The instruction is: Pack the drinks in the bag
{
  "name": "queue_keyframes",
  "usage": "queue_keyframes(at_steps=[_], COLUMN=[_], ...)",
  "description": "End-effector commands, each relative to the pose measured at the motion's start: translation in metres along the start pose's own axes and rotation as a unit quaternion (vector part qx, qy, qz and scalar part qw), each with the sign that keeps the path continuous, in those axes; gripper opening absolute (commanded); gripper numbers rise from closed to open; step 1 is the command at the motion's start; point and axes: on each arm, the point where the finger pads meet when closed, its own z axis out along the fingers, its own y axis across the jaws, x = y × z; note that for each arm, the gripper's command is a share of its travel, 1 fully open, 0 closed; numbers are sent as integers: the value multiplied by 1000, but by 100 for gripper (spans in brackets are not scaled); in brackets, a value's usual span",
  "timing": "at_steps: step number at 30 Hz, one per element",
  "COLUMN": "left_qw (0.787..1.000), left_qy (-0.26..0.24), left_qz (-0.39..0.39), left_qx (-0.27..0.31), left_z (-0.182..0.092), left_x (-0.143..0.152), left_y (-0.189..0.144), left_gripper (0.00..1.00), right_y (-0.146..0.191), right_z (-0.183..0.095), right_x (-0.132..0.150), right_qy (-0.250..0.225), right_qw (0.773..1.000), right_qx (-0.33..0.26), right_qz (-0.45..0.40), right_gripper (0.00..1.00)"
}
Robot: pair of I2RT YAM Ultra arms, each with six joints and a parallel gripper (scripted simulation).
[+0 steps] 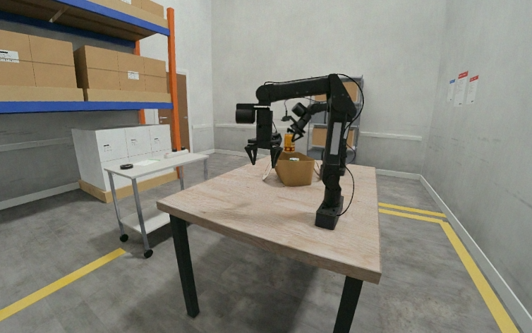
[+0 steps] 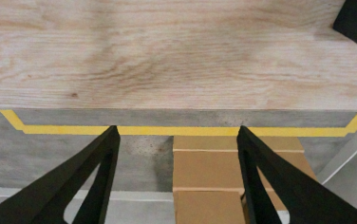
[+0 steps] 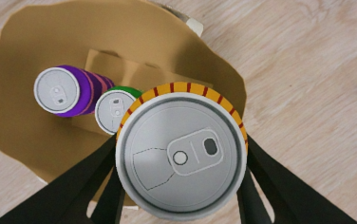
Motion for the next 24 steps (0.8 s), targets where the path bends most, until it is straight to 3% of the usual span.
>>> queue_keyframes(at_steps=[1, 24], left_qw=[1000, 1000], left_qy=[-4, -4], left_qz=[0, 0], left_qx=[4, 4], left_z=[-2, -2], left_x=[-4, -4], left_y=[-2, -2], left_gripper=[86, 86], right_y=[-5, -4], right_z=[-19, 3], right_x=[-31, -16], right_qy=[-74, -78], right_qw=[997, 997], right_qx=[15, 14], right_qz=[-7, -8], right_gripper=[70, 70])
